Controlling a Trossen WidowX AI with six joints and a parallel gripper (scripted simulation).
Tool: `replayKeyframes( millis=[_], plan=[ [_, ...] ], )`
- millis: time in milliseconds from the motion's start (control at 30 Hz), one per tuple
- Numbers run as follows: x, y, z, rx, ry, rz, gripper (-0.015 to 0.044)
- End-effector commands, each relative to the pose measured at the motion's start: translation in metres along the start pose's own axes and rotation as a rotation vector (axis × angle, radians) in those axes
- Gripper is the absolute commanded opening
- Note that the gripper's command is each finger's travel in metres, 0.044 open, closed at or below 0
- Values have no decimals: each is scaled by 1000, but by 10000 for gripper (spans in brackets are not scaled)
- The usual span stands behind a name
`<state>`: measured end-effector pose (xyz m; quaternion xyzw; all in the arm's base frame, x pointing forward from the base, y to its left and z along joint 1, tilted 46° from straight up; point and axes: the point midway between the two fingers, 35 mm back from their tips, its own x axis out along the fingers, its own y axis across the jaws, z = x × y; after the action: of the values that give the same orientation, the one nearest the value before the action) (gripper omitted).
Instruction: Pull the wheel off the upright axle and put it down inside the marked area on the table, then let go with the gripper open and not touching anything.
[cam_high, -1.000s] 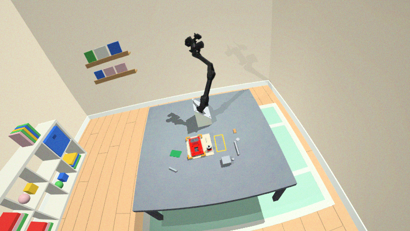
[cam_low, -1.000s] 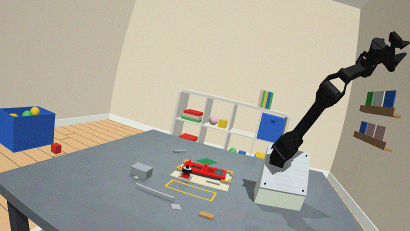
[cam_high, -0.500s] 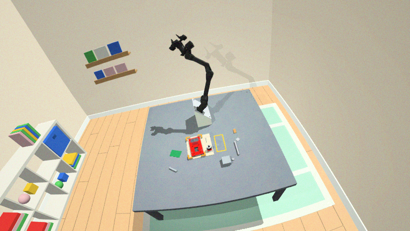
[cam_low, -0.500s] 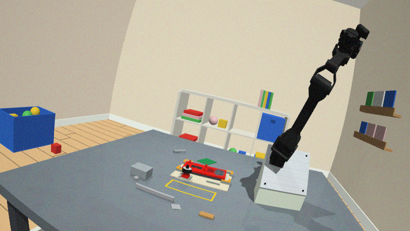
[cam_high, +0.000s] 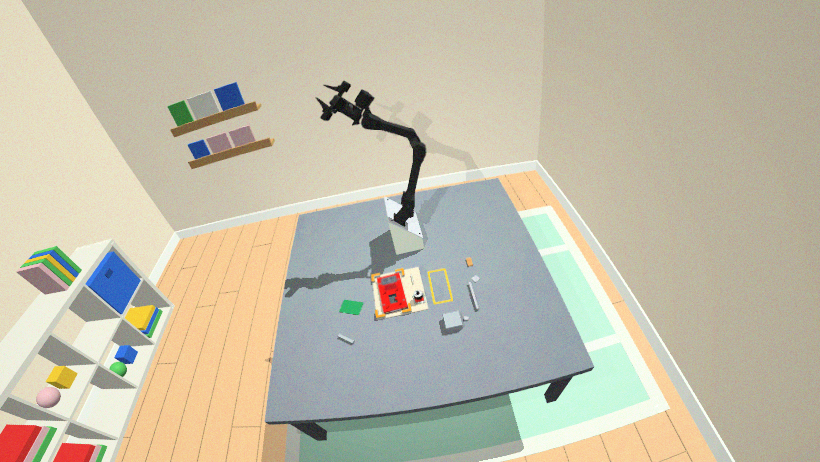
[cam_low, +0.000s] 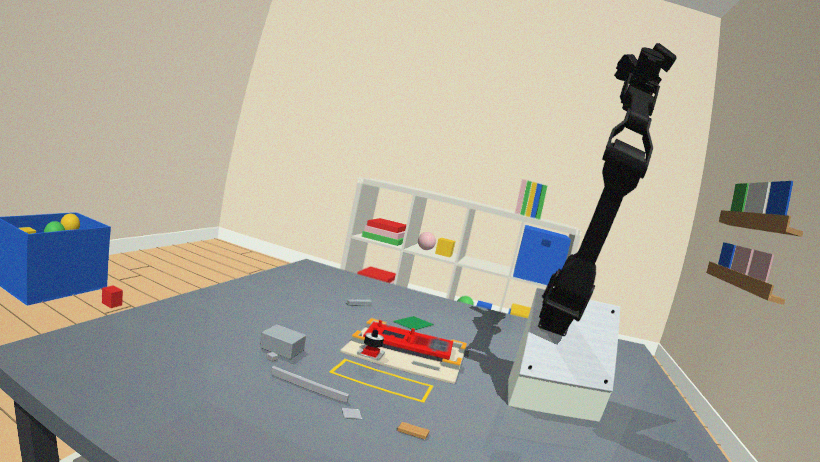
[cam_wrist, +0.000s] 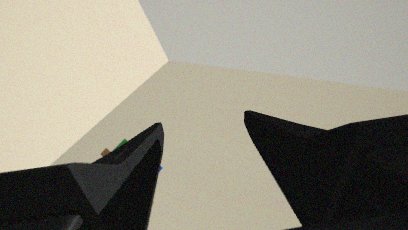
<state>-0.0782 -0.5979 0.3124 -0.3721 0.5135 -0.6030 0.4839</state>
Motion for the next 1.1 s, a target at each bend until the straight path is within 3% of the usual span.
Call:
replayKeyframes(
  millis=[0, 467, 1067],
  plan=[
    [-11, 28, 44, 13, -101, 89, 300],
    [-89, 152, 196, 85, -420, 509, 300],
    [-294, 291, 319, 123, -645, 1151, 300]
  ],
)
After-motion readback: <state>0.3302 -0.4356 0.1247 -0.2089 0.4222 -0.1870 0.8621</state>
